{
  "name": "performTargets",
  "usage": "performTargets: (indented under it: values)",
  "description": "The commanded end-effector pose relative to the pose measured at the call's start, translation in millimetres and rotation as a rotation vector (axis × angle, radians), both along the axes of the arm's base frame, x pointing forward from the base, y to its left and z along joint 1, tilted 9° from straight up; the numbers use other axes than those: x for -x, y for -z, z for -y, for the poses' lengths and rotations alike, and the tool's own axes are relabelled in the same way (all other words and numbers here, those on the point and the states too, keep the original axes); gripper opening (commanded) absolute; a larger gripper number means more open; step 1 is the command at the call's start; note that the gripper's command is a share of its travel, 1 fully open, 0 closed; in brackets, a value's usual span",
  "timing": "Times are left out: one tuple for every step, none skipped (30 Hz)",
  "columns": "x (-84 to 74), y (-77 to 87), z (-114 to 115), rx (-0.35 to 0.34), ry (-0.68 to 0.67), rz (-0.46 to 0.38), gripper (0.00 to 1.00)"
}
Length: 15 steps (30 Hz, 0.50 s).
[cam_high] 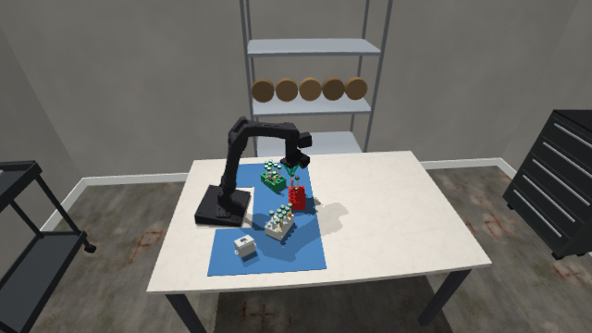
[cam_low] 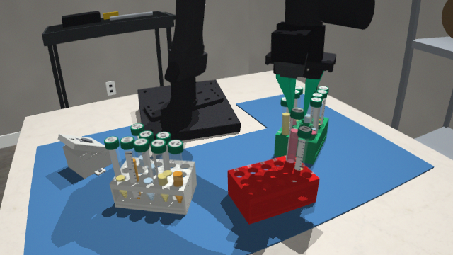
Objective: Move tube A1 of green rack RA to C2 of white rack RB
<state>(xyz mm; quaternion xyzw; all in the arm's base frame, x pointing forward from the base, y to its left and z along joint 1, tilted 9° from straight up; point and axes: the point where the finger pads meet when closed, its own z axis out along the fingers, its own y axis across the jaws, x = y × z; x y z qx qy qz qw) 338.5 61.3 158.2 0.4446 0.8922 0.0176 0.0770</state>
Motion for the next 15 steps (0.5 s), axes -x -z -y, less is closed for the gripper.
performTargets:
  values:
    - [0.5, -10.1, 0, -0.001, 0.0, 0.016, 0.0]
    - [0.7, -11.0, 0, -0.001, 0.0, 0.016, 0.0]
    - [1.0, -12.0, 0, -0.001, 0.0, 0.016, 0.0]
    - [1.2, -13.0, 0, -0.001, 0.0, 0.016, 0.0]
    - [1.5, -13.9, 0, -0.001, 0.0, 0.016, 0.0]
    - [1.8, -14.9, 0, -0.001, 0.0, 0.016, 0.0]
    - [2.1, -15.9, 0, -0.001, 0.0, 0.016, 0.0]
    - [2.3, -16.9, 0, -0.001, 0.0, 0.016, 0.0]
    - [2.3, -16.9, 0, -0.001, 0.0, 0.016, 0.0]
    - [2.3, -16.9, 0, -0.001, 0.0, 0.016, 0.0]
    - [2.5, -17.8, 0, -0.001, 0.0, 0.016, 0.0]
    - [2.6, -18.8, 0, -0.001, 0.0, 0.016, 0.0]
    - [2.8, -19.8, 0, -0.001, 0.0, 0.016, 0.0]
    - [2.8, -20.8, 0, -0.001, 0.0, 0.016, 0.0]
    - [2.9, -21.8, 0, -0.001, 0.0, 0.016, 0.0]
